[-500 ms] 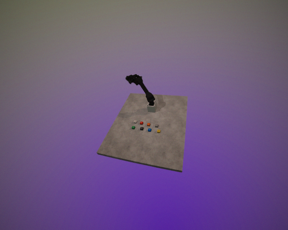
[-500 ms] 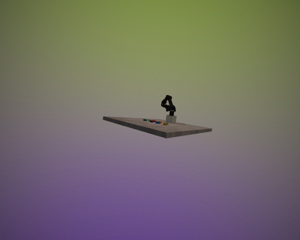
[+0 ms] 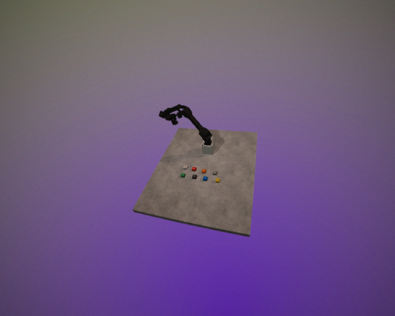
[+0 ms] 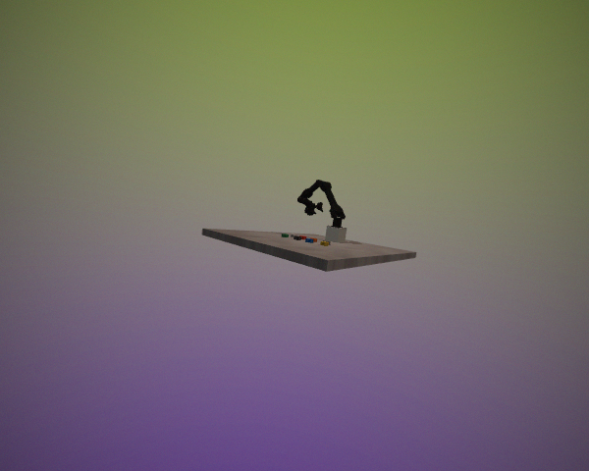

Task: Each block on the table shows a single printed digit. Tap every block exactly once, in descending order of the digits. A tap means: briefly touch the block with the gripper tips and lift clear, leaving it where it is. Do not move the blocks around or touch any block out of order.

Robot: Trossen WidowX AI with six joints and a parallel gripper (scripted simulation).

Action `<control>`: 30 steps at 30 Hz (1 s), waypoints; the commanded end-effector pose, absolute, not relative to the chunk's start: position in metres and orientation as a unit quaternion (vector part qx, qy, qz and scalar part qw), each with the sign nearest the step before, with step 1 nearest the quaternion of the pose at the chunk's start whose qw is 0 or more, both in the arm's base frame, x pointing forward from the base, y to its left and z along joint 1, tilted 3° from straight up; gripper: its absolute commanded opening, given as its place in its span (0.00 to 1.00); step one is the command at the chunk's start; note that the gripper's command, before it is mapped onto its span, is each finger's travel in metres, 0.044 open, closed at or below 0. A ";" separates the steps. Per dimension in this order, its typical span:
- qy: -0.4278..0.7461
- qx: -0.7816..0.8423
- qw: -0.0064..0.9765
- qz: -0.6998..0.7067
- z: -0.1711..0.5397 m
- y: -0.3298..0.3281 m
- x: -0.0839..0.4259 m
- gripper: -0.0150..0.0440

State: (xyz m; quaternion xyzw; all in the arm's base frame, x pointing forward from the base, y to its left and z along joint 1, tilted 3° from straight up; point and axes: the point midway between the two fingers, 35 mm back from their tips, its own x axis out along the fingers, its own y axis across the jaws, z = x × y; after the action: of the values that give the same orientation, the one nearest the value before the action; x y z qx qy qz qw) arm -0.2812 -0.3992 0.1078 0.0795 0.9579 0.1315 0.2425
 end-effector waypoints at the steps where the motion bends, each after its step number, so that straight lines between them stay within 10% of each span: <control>1: 0.954 0.018 0.291 0.072 0.099 -0.422 -0.212 0.93; 15: 0.859 -0.103 0.498 -0.057 0.079 -0.409 0.032 0.93; 30: 0.711 -0.039 0.702 -0.029 0.070 -0.235 0.230 0.93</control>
State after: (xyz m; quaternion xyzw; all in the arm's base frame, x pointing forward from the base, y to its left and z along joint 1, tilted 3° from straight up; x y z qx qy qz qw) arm 0.2022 -0.2845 0.0715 -0.0736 0.7365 -0.0501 0.6706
